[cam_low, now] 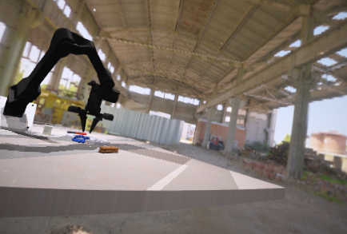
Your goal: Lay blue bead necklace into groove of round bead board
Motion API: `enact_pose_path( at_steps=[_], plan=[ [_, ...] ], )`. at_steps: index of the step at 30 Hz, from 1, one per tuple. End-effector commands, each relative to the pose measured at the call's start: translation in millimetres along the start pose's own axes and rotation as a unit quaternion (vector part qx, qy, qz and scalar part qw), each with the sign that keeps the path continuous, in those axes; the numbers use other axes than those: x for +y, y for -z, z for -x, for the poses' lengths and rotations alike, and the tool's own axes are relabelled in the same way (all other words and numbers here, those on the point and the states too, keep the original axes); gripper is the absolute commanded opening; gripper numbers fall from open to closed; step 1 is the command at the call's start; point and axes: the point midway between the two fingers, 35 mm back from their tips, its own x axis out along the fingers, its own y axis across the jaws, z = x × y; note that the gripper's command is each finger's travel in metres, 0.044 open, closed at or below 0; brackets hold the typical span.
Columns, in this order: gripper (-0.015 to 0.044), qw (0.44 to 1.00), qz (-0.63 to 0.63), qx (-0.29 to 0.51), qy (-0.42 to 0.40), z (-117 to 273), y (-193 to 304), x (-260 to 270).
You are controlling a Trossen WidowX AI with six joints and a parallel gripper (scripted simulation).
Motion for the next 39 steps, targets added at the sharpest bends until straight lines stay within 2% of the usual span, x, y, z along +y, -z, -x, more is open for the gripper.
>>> enact_pose_path(
  at_steps=[1, 16, 21, 39],
  plan=[
    [0.0120, 1.000, 0.004, 0.002, 0.001, -7, 0, 0],
    [0.0120, 1.000, 0.007, 0.004, 0.002, -27, 2, 0],
    [0.0000, 1.000, 0.003, 0.002, 0.000, -24, 2, 0],
    [0.0000, 1.000, 0.003, 0.002, 0.000, -24, 2, 0]
  ],
)
